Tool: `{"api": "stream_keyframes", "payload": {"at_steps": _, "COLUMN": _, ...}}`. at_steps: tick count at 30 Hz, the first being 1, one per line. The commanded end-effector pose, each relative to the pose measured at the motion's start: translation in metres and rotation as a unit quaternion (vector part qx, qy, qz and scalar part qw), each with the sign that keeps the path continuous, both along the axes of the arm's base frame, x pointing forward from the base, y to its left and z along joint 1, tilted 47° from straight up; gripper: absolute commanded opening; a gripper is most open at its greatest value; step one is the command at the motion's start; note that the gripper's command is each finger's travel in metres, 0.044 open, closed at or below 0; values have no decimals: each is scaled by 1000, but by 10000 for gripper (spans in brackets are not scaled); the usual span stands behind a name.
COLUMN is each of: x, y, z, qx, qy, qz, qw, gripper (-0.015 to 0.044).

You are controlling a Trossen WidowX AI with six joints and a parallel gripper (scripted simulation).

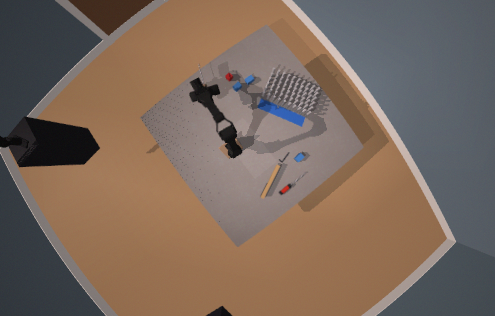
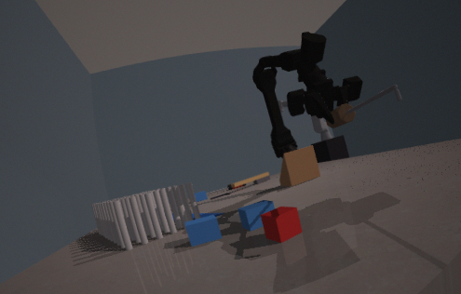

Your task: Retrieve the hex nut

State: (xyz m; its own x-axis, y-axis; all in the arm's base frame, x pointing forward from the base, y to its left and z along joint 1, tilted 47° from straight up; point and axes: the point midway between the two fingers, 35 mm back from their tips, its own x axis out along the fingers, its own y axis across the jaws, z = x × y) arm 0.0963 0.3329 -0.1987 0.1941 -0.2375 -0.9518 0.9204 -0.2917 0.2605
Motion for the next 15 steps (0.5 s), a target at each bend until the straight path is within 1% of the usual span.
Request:
{"api": "stream_keyframes", "payload": {"at_steps": 1, "x": 0, "y": 0, "z": -3, "qx": 5, "qy": 0, "qz": 2, "qw": 1000, "gripper": 0}}
{"api": "stream_keyframes", "payload": {"at_steps": 15, "x": 1, "y": -11, "z": -18, "qx": 5, "qy": 0, "qz": 2, "qw": 1000, "gripper": 0}}
